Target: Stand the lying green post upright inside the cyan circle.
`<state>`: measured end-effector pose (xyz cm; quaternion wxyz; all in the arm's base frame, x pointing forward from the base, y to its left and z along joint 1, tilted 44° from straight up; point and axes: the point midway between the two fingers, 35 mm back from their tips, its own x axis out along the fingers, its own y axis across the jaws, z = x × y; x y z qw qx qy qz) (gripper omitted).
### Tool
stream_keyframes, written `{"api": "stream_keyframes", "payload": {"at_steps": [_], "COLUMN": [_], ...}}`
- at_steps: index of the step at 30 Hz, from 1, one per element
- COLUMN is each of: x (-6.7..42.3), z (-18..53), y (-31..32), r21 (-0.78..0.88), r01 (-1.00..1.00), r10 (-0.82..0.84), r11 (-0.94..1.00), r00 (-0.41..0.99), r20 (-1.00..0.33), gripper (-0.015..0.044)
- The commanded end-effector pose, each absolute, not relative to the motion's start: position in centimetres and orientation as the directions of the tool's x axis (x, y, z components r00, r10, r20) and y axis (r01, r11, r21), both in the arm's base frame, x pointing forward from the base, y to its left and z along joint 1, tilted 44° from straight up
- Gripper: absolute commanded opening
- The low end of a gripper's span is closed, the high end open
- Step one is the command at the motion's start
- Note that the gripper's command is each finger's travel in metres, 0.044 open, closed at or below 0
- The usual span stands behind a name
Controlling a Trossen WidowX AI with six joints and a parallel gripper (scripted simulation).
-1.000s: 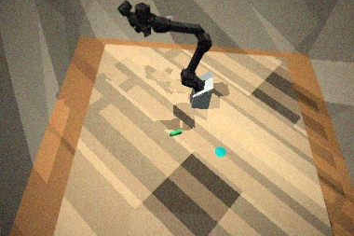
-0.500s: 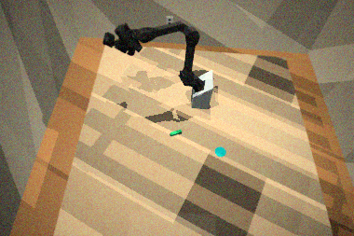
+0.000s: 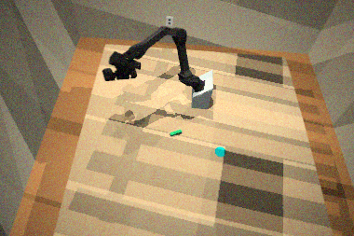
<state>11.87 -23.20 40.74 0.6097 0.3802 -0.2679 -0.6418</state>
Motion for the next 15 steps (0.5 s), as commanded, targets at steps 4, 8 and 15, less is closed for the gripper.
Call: {"api": "stream_keyframes", "payload": {"at_steps": [4,8,15], "x": [17.8,20.6,24.4], "z": [35.2,32.2,27.1], "y": [-22.3,-21.2,-18.1], "r21": [0.675,0.589,0.420], "r01": [0.731,0.805,0.907], "r10": [-0.940,-0.904,-0.832], "r11": [-0.103,-0.073,0.013], "r00": [0.151,0.196,0.242], "r20": [-0.307,-0.381,-0.499], "gripper": [0.0233,0.0233,0.0233]}}
